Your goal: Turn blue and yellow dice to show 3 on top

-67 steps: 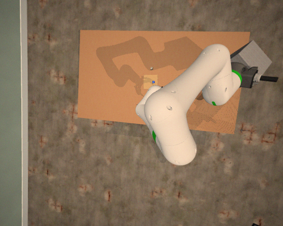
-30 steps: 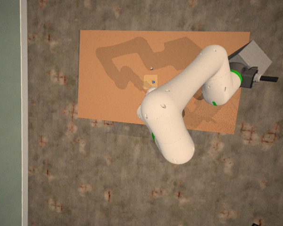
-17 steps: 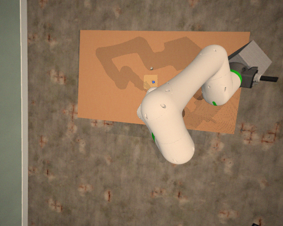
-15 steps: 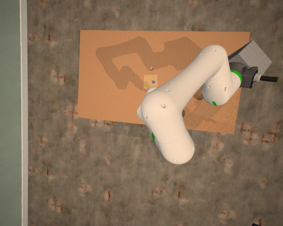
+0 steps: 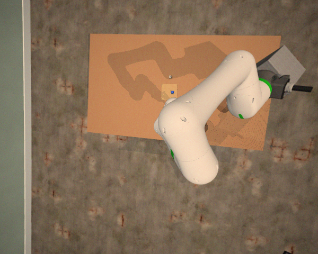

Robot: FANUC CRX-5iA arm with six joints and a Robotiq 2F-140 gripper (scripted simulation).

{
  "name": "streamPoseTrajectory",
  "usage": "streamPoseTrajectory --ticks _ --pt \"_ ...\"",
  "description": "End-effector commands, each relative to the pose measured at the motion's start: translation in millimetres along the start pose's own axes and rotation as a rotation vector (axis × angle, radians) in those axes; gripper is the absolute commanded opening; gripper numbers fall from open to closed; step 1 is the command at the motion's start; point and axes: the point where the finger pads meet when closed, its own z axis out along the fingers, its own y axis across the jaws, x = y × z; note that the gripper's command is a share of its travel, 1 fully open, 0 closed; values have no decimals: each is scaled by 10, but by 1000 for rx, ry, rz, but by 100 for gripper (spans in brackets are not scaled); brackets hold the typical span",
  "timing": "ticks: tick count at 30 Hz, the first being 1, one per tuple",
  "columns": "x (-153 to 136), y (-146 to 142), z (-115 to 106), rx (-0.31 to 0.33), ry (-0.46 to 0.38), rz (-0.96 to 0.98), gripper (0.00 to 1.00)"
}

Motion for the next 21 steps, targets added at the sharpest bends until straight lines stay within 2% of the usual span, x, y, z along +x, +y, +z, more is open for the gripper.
streamPoseTrajectory --ticks 1,21 --pt "-2 1 6 0 0 0 21" --pt "-8 -2 176 0 0 0 21"
